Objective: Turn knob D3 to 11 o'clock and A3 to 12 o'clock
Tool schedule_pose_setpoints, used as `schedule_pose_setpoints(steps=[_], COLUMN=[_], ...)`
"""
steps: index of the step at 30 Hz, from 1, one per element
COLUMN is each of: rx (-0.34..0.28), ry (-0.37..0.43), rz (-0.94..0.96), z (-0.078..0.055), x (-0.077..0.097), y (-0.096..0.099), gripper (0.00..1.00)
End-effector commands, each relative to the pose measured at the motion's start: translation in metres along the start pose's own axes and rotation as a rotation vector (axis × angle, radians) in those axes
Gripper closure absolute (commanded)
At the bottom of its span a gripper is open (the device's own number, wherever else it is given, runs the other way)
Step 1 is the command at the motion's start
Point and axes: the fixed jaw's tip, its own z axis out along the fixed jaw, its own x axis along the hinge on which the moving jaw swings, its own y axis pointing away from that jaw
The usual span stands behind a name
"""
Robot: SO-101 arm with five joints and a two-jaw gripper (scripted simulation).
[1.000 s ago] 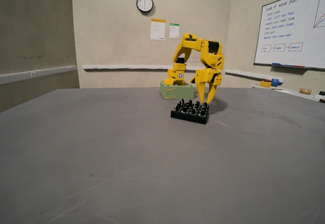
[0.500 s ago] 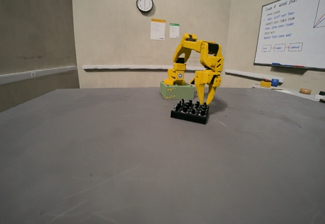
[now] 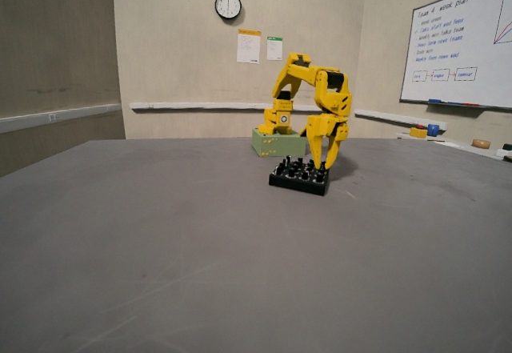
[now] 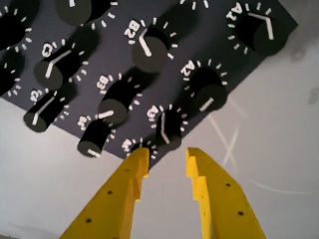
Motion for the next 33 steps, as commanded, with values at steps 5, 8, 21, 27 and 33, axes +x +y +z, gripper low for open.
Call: schedule_pose_setpoints(steps=[5, 8, 21, 27, 33], rx=[0.000, 0.000, 0.000, 0.000, 0.000], ry=[-0.027, -0.027, -0.027, -0.027, -0.027], rz=[-0.005, -0.005, -0.005, -0.005, -0.005], z=[0.015, 0.016, 0.020, 0.023, 0.023], x=[-0.005, -0.005, -0.007, -0.009, -0.009], y=[0.000, 0.000, 0.000, 0.000, 0.000], gripper=[0.90, 0.90, 0.90, 0.90, 0.90])
